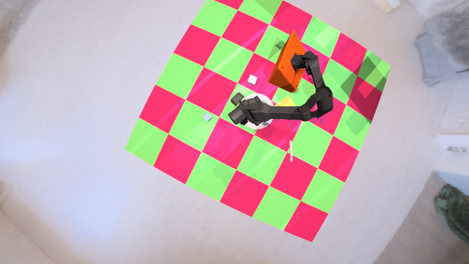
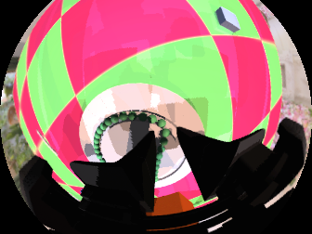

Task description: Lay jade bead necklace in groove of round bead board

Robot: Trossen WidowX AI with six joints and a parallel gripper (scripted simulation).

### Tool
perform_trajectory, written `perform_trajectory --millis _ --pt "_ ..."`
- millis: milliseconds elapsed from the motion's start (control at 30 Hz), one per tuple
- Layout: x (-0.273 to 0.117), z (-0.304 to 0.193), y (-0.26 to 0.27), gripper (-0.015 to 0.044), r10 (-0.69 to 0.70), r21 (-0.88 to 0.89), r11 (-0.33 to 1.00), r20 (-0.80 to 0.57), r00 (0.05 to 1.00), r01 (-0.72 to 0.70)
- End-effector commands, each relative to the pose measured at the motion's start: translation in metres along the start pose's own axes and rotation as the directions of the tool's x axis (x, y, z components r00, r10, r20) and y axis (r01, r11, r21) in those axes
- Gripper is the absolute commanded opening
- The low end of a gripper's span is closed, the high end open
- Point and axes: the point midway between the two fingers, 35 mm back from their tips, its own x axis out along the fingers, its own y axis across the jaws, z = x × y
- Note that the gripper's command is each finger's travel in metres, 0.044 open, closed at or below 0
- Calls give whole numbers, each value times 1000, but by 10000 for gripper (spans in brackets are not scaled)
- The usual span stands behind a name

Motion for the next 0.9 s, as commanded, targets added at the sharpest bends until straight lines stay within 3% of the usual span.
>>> perform_trajectory --millis 0,167,333,867 --pt "7 -3 -1 120 6 9 1000 -7 1000 -6" --pt "7 -3 -1 120 6 9 1000 -7 1000 -6" --pt "5 -1 -1 0 1 2 1000 -5 1000 -1" --pt "5 -1 -1 0 1 2 1000 -5 1000 -1"
